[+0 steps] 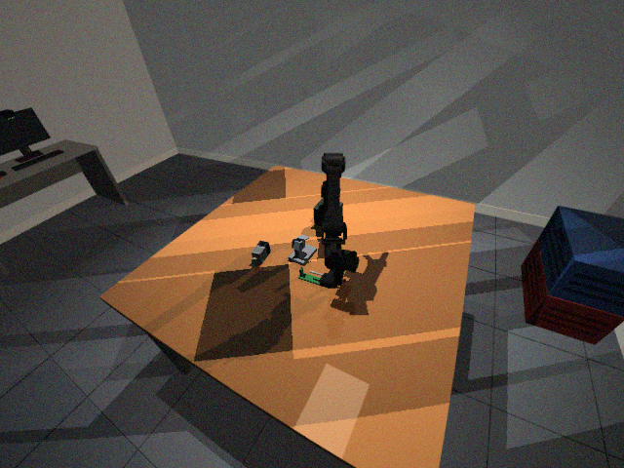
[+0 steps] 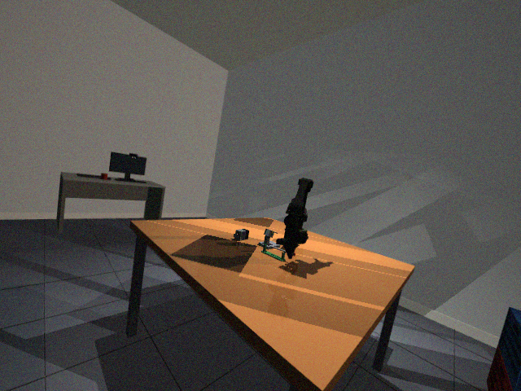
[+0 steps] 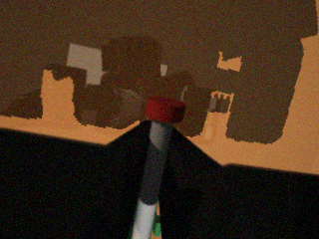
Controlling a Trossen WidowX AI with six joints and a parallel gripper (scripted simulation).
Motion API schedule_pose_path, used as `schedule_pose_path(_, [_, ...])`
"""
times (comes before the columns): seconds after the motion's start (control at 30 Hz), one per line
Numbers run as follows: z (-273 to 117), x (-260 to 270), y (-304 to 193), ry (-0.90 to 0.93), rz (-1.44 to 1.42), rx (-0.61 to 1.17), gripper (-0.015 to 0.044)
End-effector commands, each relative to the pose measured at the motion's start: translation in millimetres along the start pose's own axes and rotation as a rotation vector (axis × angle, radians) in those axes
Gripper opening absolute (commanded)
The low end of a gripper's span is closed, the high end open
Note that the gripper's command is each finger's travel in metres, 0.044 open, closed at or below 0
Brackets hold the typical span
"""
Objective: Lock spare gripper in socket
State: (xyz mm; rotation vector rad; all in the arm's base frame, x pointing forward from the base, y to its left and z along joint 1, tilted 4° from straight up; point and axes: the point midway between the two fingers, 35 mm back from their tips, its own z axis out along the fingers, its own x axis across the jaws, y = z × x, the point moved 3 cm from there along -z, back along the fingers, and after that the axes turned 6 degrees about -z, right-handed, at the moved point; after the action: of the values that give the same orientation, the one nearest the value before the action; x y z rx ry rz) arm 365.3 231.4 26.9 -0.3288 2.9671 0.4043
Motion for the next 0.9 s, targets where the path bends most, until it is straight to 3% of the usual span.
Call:
schedule_pose_path(0.0, [3.4,1.0,-0.8,0.004,0.005,0.002,0.0])
schedule_pose_path(0.5, [3.4,1.0,-0.8,0.004,0.005,0.002,0.0])
schedule_pose_path(0.73, [2.0,0.7,-0.6,0.003,0.001,0.001,0.0184])
schedule_pose_path(0.87, [2.0,0.7,-0.6,0.003,0.001,0.001,0.02])
